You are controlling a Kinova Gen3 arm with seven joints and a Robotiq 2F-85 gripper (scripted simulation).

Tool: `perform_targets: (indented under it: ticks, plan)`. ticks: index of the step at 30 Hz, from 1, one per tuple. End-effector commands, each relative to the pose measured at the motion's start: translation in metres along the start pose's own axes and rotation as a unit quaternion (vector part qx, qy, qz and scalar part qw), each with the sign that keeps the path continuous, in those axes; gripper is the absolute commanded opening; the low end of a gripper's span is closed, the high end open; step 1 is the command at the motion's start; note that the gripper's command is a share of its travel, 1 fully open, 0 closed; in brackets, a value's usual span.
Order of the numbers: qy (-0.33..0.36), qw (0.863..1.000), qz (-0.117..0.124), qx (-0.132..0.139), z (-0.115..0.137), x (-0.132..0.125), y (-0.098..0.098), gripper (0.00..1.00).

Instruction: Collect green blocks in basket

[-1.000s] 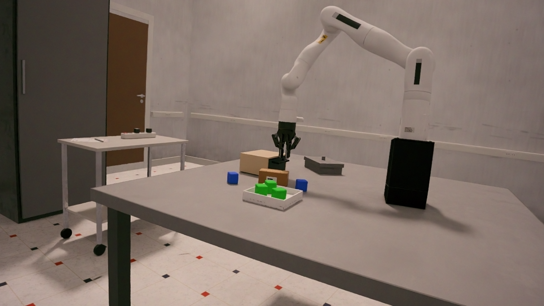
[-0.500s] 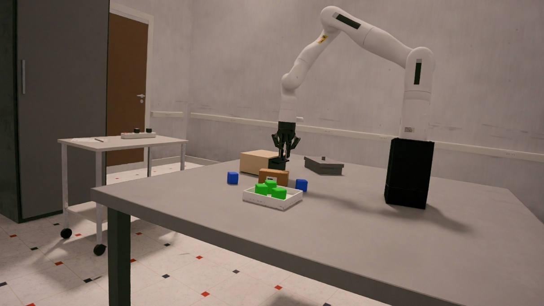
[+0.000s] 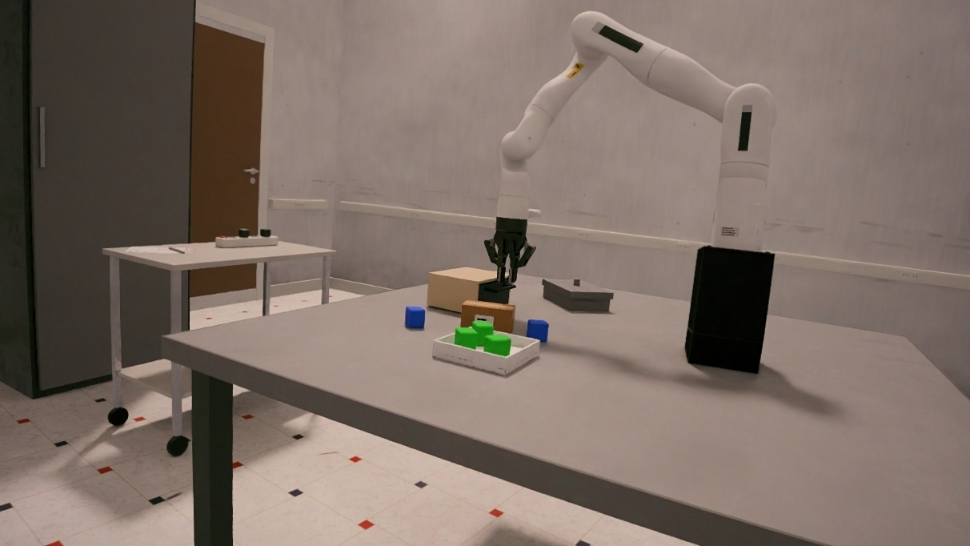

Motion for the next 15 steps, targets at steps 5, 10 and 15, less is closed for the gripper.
perform_targets:
  ticks: [5,10,15]
  plan:
    - [0.000,1.000,0.001,0.000,-0.0002,-0.0007,0.0025,0.30]
    - [0.000,1.000,0.001,0.000,-0.0002,-0.0007,0.0062,0.30]
    - [0.000,1.000,0.001,0.000,-0.0002,-0.0007,0.0087,0.30]
Point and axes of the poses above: the point where the finger pads meet when closed, its own y axis out along the fingers, its own x axis across the jaws, z = x × y, the point moved 7 cm from there along -y, back along the fingers, and after that the axes turned 11 degrees about y, right-handed, at the moved point
